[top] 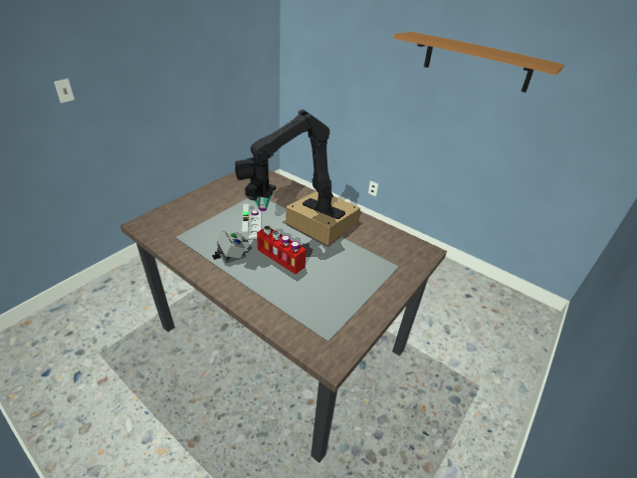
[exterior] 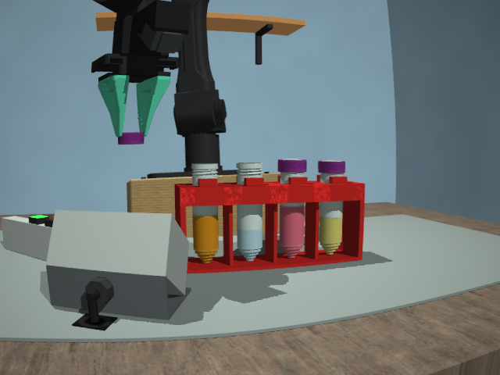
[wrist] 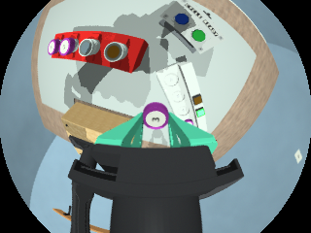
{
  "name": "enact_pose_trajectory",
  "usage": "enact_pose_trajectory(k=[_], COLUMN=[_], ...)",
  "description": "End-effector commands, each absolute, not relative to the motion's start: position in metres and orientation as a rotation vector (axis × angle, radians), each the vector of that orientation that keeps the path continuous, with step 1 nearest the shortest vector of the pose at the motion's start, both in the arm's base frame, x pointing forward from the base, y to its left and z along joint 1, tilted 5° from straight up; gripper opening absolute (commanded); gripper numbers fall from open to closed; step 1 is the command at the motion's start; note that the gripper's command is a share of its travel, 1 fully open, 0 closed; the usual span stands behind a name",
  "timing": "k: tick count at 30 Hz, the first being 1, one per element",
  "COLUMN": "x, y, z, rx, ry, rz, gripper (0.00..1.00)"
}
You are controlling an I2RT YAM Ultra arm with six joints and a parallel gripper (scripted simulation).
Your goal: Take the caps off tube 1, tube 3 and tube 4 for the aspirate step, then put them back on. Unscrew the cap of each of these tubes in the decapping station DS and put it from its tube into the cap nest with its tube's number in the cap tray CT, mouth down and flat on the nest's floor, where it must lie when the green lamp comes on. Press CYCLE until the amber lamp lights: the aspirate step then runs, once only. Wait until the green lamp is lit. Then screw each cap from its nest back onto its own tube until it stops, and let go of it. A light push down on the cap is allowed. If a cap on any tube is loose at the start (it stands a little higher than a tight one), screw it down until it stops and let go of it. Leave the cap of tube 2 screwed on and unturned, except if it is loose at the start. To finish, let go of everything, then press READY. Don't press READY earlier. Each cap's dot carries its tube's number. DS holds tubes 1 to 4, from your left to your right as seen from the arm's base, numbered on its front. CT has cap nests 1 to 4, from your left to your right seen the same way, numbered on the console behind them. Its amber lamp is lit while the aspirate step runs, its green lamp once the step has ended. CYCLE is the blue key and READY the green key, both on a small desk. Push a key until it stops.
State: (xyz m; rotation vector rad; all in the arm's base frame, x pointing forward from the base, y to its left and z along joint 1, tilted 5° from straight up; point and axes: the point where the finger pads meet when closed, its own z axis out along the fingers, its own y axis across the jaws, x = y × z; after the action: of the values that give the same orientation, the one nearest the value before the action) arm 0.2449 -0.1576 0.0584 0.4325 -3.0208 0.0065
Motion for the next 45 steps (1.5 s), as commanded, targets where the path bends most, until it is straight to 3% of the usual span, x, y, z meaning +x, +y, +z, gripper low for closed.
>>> enact_pose_trajectory(k=[1,18,45], x=[0.257,0.317,0.316], y=[-0.14,-0.029,-0.029], z=[0.061,0.055,0.031], rx=[0.853,0.871,0.871], ry=[-2.945,-2.942,-2.942], rz=[-0.001,-0.006,-0.006], gripper=[0.0,0.0,0.0])
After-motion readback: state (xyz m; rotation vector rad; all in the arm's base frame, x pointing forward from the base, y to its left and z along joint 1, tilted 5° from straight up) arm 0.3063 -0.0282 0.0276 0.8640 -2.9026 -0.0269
